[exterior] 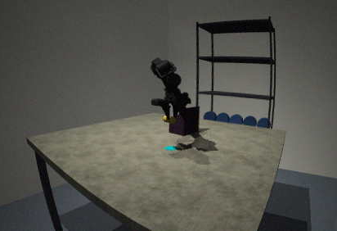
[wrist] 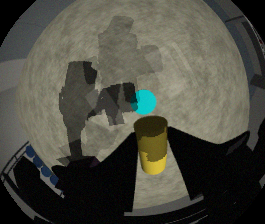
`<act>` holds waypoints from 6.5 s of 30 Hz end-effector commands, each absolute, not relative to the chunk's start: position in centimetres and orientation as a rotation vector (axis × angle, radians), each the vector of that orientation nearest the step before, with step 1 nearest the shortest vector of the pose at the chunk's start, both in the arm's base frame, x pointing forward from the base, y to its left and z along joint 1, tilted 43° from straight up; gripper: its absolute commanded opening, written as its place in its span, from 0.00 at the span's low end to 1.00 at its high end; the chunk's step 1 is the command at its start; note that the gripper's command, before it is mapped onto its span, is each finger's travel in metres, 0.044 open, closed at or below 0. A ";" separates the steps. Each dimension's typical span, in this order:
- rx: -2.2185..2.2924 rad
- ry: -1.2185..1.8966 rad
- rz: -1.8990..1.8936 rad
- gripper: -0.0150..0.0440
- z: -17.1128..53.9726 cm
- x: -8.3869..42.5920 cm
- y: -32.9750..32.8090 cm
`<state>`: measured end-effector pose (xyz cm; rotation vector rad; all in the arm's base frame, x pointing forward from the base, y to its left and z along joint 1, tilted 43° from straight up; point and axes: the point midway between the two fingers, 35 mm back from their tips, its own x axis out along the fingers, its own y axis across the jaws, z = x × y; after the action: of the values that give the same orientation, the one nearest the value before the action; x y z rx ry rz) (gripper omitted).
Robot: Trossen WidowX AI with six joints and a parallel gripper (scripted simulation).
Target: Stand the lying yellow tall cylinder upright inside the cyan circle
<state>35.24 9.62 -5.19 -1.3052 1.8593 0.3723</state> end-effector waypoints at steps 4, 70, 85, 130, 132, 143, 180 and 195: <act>-1.257 1.853 0.414 0.43 -5.7 35.0 9.4; -0.847 1.600 0.712 0.43 -8.9 34.7 8.3; -0.781 1.509 0.768 0.43 -9.0 34.8 8.1; -0.648 1.185 0.899 0.43 -8.3 34.9 7.6; -0.644 1.170 0.903 0.43 -8.2 34.9 7.6; -0.628 1.081 0.926 0.43 -7.8 34.9 7.5; -0.614 0.770 0.979 0.43 -5.4 34.2 6.9; -0.625 0.641 0.990 0.43 -4.2 33.7 6.6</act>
<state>33.90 6.61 -4.66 -0.6208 0.6770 0.9838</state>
